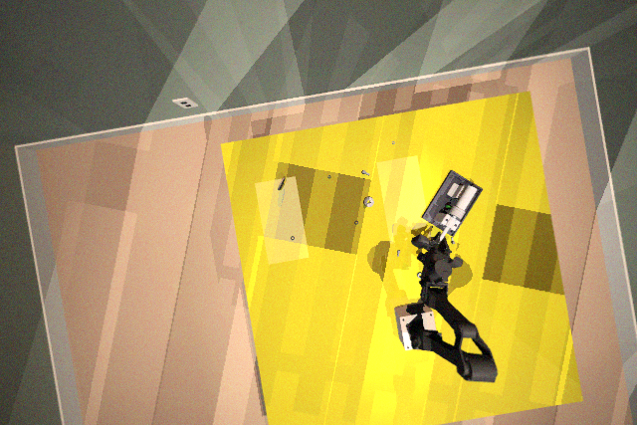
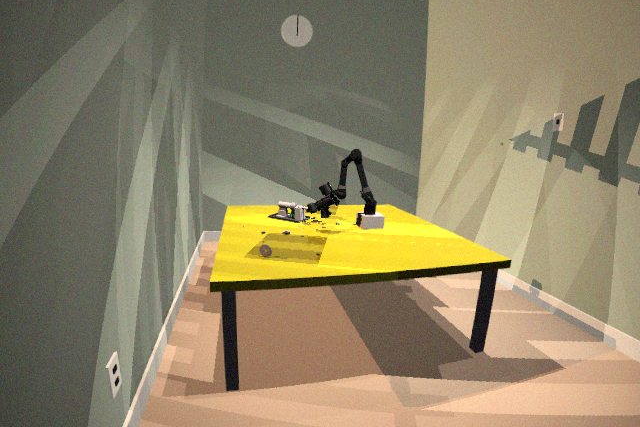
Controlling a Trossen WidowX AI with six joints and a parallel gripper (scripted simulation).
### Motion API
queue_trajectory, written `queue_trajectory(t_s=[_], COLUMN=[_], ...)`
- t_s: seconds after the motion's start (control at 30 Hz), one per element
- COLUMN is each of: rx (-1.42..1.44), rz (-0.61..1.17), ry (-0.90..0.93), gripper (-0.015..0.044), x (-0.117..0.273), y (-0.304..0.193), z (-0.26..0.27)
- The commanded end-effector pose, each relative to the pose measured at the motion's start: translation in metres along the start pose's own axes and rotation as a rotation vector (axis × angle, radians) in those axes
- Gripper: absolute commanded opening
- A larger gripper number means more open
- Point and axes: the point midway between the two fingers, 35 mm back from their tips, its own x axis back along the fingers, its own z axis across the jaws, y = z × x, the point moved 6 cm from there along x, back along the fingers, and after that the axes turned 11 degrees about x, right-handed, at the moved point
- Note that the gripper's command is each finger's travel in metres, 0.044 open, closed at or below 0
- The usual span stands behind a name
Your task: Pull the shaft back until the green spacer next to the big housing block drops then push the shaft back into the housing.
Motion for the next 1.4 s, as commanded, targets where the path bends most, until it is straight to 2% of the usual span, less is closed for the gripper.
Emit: queue_trajectory(t_s=[0.0,1.37], rx=[0.002,0.002], rz=[0.002,0.003], ry=[0.002,0.003], gripper=[0.0000,0.0000], x=[-0.002,-0.013], y=[-0.002,-0.008], z=[0.001,0.002])
